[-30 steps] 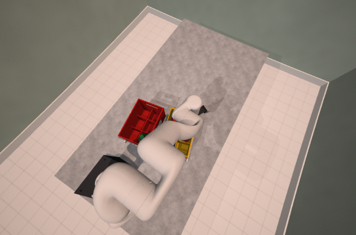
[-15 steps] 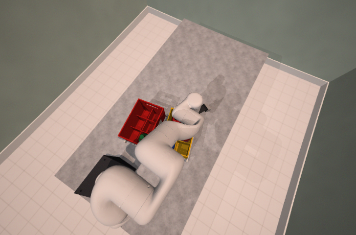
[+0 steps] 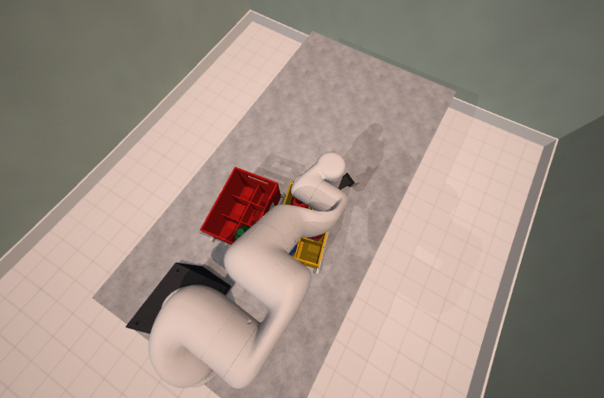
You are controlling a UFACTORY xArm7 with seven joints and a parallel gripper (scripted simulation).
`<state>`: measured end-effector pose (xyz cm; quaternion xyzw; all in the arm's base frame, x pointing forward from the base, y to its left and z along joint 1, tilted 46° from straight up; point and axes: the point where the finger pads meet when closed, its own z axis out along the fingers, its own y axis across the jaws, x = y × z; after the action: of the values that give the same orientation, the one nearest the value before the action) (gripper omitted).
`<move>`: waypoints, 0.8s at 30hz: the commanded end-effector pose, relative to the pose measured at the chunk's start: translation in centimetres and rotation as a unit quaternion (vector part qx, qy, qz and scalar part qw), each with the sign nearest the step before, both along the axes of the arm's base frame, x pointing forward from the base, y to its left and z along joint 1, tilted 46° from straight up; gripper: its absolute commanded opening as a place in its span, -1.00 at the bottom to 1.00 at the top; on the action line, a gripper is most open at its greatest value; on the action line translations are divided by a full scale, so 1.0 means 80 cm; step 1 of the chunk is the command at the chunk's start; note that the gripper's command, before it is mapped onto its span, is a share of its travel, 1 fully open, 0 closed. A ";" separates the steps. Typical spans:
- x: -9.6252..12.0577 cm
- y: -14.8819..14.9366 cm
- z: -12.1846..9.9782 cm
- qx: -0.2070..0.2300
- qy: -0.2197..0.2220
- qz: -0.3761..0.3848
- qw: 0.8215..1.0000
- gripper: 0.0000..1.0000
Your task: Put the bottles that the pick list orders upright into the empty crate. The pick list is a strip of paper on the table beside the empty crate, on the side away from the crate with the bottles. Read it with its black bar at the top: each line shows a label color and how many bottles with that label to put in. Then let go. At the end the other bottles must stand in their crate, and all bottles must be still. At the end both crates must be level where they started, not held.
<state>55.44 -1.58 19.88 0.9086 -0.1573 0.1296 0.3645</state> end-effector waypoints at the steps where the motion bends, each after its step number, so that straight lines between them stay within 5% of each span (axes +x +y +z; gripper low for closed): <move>1: 0.000 0.009 0.008 0.000 -0.001 0.002 1.000 -1.00; 24: -0.005 0.037 0.036 0.000 -0.001 0.002 1.000 -1.00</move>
<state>55.02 0.96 22.40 0.9087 -0.1572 0.1298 0.3643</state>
